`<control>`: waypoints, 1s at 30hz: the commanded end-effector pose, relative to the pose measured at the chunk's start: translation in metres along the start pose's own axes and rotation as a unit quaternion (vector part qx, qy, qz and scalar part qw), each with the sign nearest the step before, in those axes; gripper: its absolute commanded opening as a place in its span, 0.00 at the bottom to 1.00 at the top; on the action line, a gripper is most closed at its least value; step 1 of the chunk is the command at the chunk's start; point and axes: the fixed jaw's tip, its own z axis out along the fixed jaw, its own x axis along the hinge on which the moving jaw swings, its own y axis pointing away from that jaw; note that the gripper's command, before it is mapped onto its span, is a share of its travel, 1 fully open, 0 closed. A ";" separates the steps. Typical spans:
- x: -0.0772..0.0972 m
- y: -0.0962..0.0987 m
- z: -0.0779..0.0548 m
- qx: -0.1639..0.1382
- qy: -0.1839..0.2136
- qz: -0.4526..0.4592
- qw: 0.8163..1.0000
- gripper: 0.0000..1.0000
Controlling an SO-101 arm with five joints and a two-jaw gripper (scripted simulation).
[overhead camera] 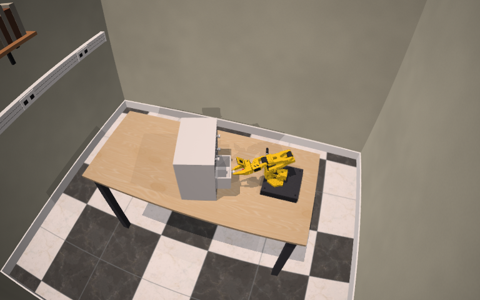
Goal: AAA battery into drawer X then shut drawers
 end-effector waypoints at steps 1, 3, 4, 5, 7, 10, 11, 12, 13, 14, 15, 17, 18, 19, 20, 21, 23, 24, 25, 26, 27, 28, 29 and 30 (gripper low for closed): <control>0.000 0.004 -0.002 -0.010 -0.004 -0.005 1.000 0.00; 0.000 0.004 -0.002 -0.010 -0.004 -0.005 1.000 0.00; 0.000 0.004 -0.002 -0.010 -0.004 -0.005 1.000 0.00; 0.000 0.004 -0.002 -0.010 -0.004 -0.005 1.000 0.00; 0.000 0.004 -0.002 -0.010 -0.004 -0.005 1.000 0.00; 0.000 0.004 -0.002 -0.010 -0.004 -0.005 1.000 0.00; 0.000 0.004 -0.002 -0.010 -0.004 -0.005 1.000 0.00; 0.000 0.004 -0.002 -0.010 -0.004 -0.005 1.000 0.00; 0.000 0.004 -0.002 -0.010 -0.004 -0.005 1.000 0.00; 0.000 0.004 -0.002 -0.010 -0.004 -0.005 1.000 0.00; 0.000 0.004 -0.002 -0.010 -0.004 -0.005 1.000 0.01; 0.000 0.004 -0.002 -0.010 -0.004 -0.005 1.000 0.02; 0.000 0.004 -0.002 -0.010 -0.004 -0.005 1.000 0.03; 0.000 0.004 -0.002 -0.010 -0.004 -0.005 1.000 0.04; 0.000 0.004 -0.002 -0.010 -0.004 -0.005 1.000 0.05; 0.000 0.004 -0.002 -0.010 -0.004 -0.005 1.000 0.06; 0.000 0.004 -0.002 -0.010 -0.004 -0.005 1.000 0.07; 0.000 0.004 -0.002 -0.010 -0.004 -0.005 1.000 0.08; 0.000 0.004 -0.002 -0.010 -0.004 -0.005 1.000 0.09; 0.000 0.004 -0.002 -0.010 -0.004 -0.005 1.000 0.10; 0.000 0.004 -0.002 -0.010 -0.004 -0.005 1.000 0.10; 0.000 0.004 -0.002 -0.010 -0.004 -0.005 1.000 0.11; 0.000 0.004 -0.002 -0.010 -0.004 -0.005 1.000 0.12; 0.000 0.004 -0.002 -0.010 -0.004 -0.005 1.000 0.12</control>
